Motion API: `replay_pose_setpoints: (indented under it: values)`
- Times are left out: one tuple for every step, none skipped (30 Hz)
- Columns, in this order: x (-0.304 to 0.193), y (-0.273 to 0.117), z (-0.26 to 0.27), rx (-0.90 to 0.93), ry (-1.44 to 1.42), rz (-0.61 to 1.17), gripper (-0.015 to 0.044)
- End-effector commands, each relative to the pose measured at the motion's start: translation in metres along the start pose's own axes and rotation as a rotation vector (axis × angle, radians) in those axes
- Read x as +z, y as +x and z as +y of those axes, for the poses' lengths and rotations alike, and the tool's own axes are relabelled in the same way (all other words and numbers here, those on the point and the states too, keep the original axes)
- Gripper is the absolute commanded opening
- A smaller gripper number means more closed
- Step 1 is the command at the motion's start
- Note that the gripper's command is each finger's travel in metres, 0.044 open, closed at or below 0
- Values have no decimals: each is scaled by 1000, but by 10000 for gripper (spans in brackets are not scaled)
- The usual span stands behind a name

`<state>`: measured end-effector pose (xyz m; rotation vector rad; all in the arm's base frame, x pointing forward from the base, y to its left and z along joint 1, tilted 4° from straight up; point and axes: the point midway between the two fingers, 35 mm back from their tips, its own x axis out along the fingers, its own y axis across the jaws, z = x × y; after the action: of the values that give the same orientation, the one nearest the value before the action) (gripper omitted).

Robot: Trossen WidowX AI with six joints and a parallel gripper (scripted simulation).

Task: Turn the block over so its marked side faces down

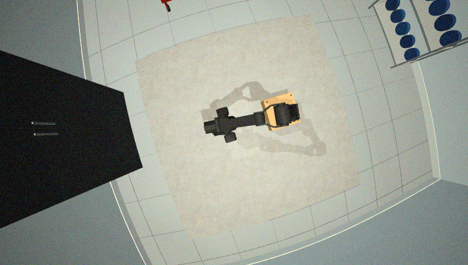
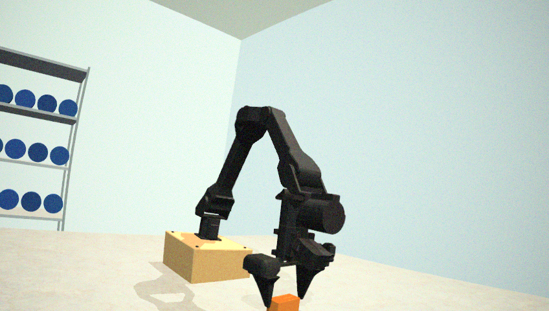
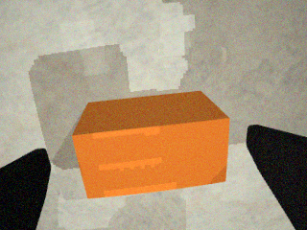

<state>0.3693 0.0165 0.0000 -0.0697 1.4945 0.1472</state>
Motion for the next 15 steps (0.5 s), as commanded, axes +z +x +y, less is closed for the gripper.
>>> replay_pose_setpoints:
  values:
    - [-1,7,0,-3,3,3,440]
    - [-1,7,0,-3,3,3,440]
    - [-1,8,0,-3,3,3,440]
    - [-1,8,0,-3,3,3,414]
    - [-1,8,0,-3,3,3,387]
    - [-1,8,0,-3,3,3,361]
    - [-1,8,0,-3,3,3,335]
    - [-1,8,0,-3,3,3,309]
    - [-1,8,0,-3,3,3,302]
    - [-1,8,0,-3,3,3,295]
    - [-1,8,0,-3,3,3,289]
    - [-1,8,0,-3,3,3,282]
    - [-1,8,0,-3,3,3,275]
    - [-1,8,0,-3,3,3,269]
    - [-1,8,0,-3,3,3,262]
